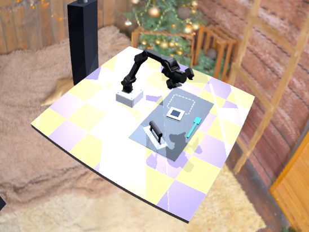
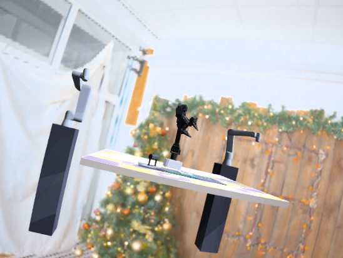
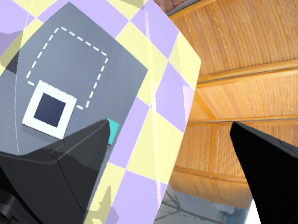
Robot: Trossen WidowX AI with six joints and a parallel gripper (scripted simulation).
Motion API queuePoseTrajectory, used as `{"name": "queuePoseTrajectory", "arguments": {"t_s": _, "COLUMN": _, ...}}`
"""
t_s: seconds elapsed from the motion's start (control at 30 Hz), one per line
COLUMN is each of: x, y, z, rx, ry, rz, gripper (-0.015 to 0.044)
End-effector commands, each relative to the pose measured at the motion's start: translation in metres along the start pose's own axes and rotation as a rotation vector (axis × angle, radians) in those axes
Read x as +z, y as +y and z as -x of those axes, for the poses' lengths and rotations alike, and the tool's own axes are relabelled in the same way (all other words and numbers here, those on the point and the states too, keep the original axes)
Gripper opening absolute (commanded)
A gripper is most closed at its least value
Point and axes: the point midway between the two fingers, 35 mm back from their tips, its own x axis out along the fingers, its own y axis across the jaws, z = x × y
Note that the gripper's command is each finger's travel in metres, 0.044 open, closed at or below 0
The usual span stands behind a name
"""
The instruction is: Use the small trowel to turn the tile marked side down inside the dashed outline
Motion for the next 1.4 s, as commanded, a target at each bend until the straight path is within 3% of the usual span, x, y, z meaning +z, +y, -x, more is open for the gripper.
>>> {"name": "queuePoseTrajectory", "arguments": {"t_s": 0.0, "x": 0.0000, "y": 0.0000, "z": 0.0000, "rx": 0.000, "ry": 0.000, "rz": 0.000, "gripper": 0.0374}}
{"name": "queuePoseTrajectory", "arguments": {"t_s": 0.33, "x": 0.0000, "y": -0.0001, "z": 0.0000, "rx": 0.000, "ry": 0.000, "rz": 0.000, "gripper": 0.0111}}
{"name": "queuePoseTrajectory", "arguments": {"t_s": 0.67, "x": 0.0000, "y": 0.0000, "z": 0.0000, "rx": 0.000, "ry": 0.000, "rz": 0.000, "gripper": 0.0100}}
{"name": "queuePoseTrajectory", "arguments": {"t_s": 0.8, "x": 0.0000, "y": 0.0000, "z": 0.0000, "rx": 0.000, "ry": 0.000, "rz": 0.000, "gripper": 0.0000}}
{"name": "queuePoseTrajectory", "arguments": {"t_s": 1.27, "x": 0.0000, "y": 0.0000, "z": 0.0000, "rx": 0.000, "ry": 0.000, "rz": 0.000, "gripper": 0.0000}}
{"name": "queuePoseTrajectory", "arguments": {"t_s": 1.37, "x": 0.0000, "y": 0.0000, "z": 0.0000, "rx": 0.000, "ry": 0.000, "rz": 0.000, "gripper": 0.0079}}
